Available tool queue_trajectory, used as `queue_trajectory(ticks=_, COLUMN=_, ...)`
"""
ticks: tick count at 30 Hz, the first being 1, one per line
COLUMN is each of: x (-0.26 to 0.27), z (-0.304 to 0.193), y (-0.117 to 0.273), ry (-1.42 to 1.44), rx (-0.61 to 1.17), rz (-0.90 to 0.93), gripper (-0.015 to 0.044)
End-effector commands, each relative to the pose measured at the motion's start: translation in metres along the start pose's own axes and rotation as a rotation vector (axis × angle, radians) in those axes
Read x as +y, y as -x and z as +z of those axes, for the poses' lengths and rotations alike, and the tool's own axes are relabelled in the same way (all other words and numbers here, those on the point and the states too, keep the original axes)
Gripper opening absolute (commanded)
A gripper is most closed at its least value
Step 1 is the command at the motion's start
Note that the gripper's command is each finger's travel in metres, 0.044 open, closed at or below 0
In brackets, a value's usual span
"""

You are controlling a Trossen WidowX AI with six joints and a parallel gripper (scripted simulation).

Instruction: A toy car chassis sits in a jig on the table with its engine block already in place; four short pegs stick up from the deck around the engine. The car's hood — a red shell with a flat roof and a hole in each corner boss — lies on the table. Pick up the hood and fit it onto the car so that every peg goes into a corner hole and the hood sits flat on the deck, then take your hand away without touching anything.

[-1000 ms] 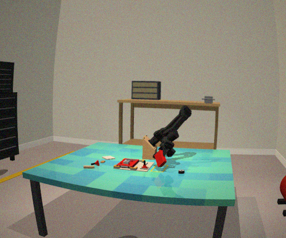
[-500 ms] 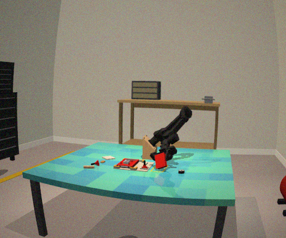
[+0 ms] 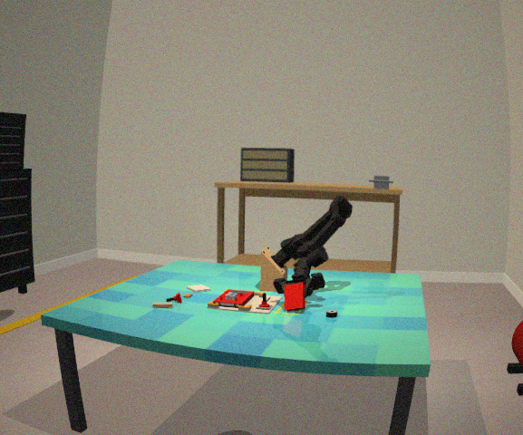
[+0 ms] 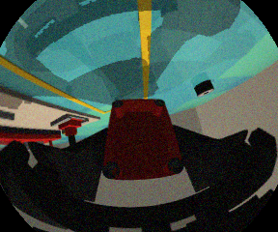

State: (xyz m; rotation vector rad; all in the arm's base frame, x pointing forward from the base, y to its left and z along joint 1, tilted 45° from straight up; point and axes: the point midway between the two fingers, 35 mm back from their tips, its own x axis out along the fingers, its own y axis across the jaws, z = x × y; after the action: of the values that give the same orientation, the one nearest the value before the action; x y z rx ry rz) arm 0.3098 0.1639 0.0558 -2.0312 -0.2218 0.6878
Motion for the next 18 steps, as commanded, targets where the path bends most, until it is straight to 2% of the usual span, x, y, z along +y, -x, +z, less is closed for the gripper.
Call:
queue_trajectory(ticks=1, x=0.0001, z=0.0001, y=-0.0001, ry=0.002, rx=0.000, rz=0.000, gripper=0.0105)
queue_trajectory(ticks=14, x=0.0001, z=0.0001, y=-0.0001, ry=0.002, rx=0.000, rz=0.000, gripper=0.0440)
queue_trajectory(ticks=18, x=-0.0003, z=-0.0004, y=0.0005, ry=0.004, rx=0.000, rz=0.000, gripper=0.0440)
